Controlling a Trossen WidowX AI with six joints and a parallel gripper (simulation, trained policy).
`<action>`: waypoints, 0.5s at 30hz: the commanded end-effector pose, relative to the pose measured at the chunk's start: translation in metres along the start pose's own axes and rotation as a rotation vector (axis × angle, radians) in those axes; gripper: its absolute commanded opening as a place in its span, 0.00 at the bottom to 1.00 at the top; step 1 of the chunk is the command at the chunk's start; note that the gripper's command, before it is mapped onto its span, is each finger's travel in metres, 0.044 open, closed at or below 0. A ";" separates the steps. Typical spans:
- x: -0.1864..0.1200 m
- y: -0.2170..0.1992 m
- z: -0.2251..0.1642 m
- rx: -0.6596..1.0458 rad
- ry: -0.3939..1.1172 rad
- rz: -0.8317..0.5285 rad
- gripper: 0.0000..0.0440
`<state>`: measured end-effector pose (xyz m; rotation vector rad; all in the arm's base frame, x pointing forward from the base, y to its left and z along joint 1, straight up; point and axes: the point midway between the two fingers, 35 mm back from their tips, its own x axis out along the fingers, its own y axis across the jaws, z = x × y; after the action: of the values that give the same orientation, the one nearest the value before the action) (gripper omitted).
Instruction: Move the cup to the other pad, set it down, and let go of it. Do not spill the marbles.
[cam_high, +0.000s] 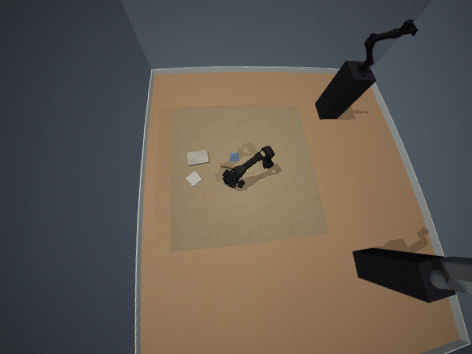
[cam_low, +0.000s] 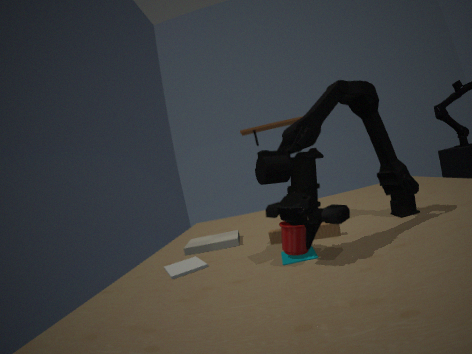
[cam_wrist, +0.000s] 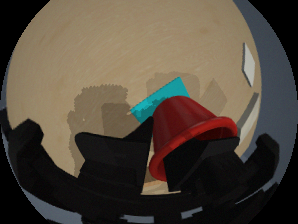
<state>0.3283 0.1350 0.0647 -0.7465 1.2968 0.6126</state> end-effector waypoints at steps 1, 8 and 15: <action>0.006 0.002 -0.003 0.007 0.006 -0.001 0.09; -0.003 -0.002 0.005 0.024 -0.054 -0.008 0.27; -0.017 0.001 0.001 0.027 -0.089 0.005 0.33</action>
<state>0.3297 0.1382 0.0798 -0.6957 1.2186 0.6181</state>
